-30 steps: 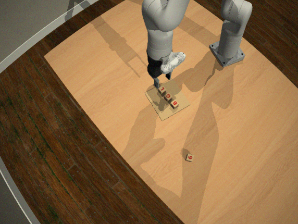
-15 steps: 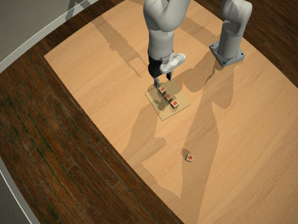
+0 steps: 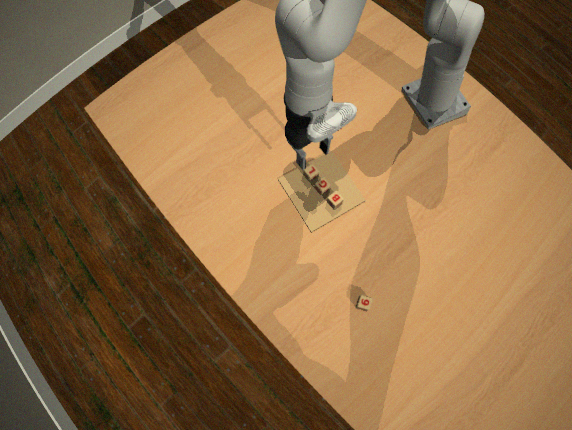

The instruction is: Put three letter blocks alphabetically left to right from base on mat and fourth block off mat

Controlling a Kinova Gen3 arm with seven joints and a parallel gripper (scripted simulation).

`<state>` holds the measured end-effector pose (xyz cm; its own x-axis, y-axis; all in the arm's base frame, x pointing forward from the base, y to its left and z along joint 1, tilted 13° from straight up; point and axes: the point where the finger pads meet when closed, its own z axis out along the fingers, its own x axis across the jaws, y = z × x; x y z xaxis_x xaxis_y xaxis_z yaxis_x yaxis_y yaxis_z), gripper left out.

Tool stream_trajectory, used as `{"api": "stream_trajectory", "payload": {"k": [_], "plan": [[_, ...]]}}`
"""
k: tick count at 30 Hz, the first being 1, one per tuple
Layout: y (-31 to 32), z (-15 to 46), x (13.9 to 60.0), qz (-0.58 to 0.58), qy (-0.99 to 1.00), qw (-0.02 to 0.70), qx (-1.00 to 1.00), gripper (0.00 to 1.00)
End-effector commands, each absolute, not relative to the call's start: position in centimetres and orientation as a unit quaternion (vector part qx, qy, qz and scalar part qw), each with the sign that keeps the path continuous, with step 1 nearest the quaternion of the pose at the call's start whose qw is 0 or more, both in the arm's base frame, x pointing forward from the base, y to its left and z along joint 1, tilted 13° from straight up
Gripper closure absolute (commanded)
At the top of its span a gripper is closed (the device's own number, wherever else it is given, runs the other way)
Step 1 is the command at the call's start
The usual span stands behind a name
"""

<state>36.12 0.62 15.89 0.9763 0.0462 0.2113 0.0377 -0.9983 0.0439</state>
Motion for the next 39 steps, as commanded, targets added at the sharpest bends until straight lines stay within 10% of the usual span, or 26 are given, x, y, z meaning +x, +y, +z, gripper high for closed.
{"api": "stream_trajectory", "payload": {"k": [1,39], "plan": [[0.6,15.9,36.2,0.107,0.021,0.02,0.994,0.0],[0.5,12.3,36.9,0.107,0.021,0.02,0.994,0.0]]}}
